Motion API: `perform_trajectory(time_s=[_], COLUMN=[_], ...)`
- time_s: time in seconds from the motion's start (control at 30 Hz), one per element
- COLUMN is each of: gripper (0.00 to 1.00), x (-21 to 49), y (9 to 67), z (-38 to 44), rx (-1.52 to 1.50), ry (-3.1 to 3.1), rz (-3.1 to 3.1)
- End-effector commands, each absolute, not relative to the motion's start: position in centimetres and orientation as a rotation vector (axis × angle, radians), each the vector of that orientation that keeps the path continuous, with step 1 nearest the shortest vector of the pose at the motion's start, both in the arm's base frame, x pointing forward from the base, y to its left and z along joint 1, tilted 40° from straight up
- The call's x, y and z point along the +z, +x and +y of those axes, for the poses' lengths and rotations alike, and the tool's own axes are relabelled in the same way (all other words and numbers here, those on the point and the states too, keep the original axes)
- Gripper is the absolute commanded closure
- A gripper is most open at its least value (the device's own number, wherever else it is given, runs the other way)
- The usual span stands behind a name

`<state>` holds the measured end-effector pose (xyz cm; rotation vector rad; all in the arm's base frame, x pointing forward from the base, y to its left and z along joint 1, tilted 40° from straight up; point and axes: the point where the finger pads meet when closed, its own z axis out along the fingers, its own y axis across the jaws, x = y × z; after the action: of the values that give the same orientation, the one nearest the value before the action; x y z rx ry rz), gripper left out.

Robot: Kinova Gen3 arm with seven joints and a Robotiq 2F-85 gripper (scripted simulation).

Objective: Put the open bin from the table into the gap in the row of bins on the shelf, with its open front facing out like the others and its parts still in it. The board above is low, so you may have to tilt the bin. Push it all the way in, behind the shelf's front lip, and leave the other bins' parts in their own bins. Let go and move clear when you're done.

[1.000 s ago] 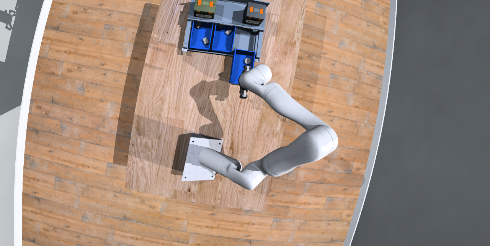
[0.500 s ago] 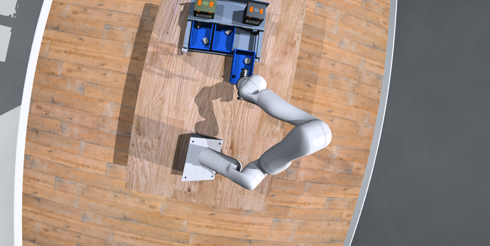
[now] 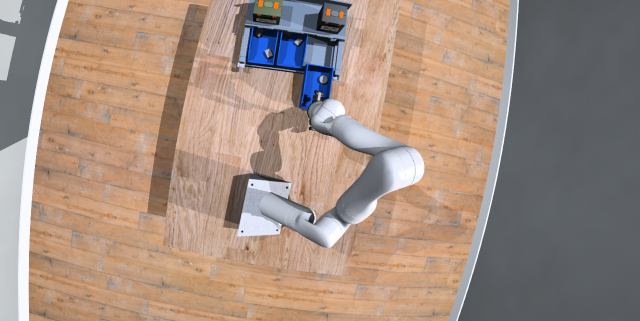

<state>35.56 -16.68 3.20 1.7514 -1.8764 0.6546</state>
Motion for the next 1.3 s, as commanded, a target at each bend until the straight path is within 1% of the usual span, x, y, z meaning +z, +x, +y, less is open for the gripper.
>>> perform_trajectory(time_s=[0.0, 1.27], gripper=[0.00, 0.00], x=[3.1, 4.3], y=[35.6, 35.8], z=[-16.7, -15.8], rx=[0.655, 0.655], ry=[1.752, 1.752], rz=[-1.875, -1.875])
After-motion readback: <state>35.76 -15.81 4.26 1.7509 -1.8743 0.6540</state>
